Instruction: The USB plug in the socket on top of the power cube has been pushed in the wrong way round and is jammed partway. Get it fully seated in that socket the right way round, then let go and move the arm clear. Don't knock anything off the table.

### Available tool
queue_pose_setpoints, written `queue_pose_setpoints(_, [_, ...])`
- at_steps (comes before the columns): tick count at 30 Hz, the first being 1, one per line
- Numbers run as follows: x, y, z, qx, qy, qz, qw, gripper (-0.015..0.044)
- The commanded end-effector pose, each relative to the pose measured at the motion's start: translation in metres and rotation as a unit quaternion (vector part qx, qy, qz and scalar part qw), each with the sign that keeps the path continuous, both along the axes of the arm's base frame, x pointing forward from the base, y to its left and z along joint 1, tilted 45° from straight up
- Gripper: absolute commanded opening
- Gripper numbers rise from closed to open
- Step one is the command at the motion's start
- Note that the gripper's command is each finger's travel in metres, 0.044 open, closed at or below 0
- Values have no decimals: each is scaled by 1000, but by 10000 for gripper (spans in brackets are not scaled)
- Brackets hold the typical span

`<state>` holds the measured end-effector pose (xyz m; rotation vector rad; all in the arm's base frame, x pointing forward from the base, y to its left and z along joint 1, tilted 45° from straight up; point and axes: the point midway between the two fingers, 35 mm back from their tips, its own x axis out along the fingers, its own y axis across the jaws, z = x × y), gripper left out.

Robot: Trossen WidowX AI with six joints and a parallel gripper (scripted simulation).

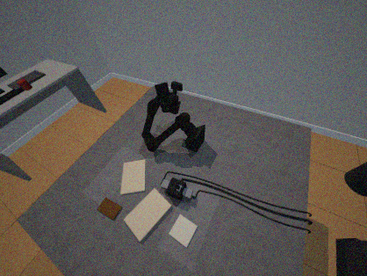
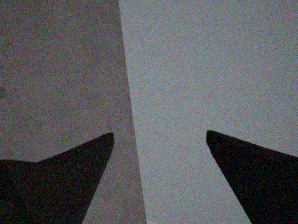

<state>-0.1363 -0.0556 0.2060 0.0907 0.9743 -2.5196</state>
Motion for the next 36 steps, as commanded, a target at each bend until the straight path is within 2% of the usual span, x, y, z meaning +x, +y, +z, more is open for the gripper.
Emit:
queue_pose_setpoints(1, [-1,2,0,-6,-5,-7,1000,426])
queue_pose_setpoints(5, [-14,44,2,-132,-97,-148,975,440])
queue_pose_setpoints(7, [-17,72,1,-210,-141,-234,939,440])
queue_pose_setpoints(10, [-14,113,-2,-323,-188,-357,856,440])
queue_pose_setpoints(15, [10,181,-13,-490,-217,-535,653,440])
queue_pose_setpoints(20, [44,226,-26,-583,-202,-636,463,440])
queue_pose_setpoints(22, [62,240,-35,-604,-189,-678,374,440])
queue_pose_setpoints(23, [65,242,-36,-608,-186,-683,360,440])
queue_pose_setpoints(25, [88,258,-44,-635,-161,-712,252,440])
queue_pose_setpoints(28, [116,274,-54,-654,-127,-735,127,440])
queue_pose_setpoints(36, [205,293,-84,-641,-8,-740,-203,440])
